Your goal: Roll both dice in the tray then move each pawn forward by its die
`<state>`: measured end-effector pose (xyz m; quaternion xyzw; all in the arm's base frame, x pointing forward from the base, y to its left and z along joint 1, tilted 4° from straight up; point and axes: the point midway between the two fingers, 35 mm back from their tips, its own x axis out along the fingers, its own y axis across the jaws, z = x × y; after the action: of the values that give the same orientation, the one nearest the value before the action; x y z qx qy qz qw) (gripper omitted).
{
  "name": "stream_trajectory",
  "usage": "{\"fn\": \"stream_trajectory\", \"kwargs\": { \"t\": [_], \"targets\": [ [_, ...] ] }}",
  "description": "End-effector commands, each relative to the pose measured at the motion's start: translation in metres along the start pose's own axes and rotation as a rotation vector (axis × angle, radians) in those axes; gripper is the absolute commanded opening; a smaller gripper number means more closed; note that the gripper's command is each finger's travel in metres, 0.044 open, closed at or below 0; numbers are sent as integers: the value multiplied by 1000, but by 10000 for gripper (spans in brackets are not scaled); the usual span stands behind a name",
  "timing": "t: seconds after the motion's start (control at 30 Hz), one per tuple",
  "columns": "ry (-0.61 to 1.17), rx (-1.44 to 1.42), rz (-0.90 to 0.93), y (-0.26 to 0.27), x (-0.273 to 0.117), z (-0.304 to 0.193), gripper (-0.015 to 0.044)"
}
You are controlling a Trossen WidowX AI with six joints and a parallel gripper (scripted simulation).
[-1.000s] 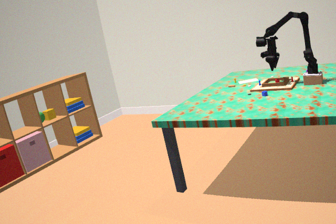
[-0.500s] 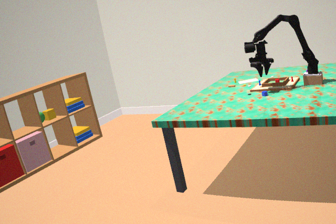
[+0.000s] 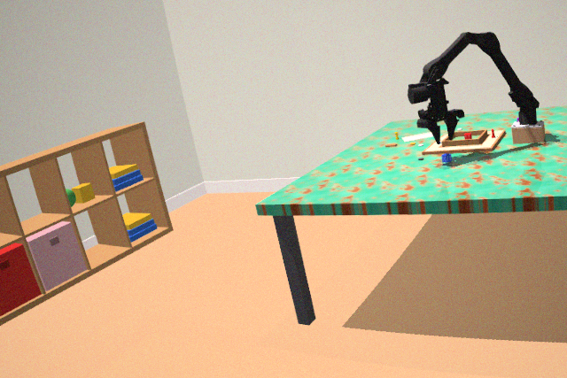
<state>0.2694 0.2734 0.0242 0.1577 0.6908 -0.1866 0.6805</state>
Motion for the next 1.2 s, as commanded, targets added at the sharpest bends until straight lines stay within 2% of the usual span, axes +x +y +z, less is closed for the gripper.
{"fn": "stream_trajectory", "kwargs": {
  "t": [0.0, 1.1, 1.17],
  "targets": [
    [3, 14, 0, 2, 11, 0, 275],
    [3, 14, -1, 2, 61, -2, 275],
    [3, 14, -1, 2, 61, -2, 222]
  ]
}}
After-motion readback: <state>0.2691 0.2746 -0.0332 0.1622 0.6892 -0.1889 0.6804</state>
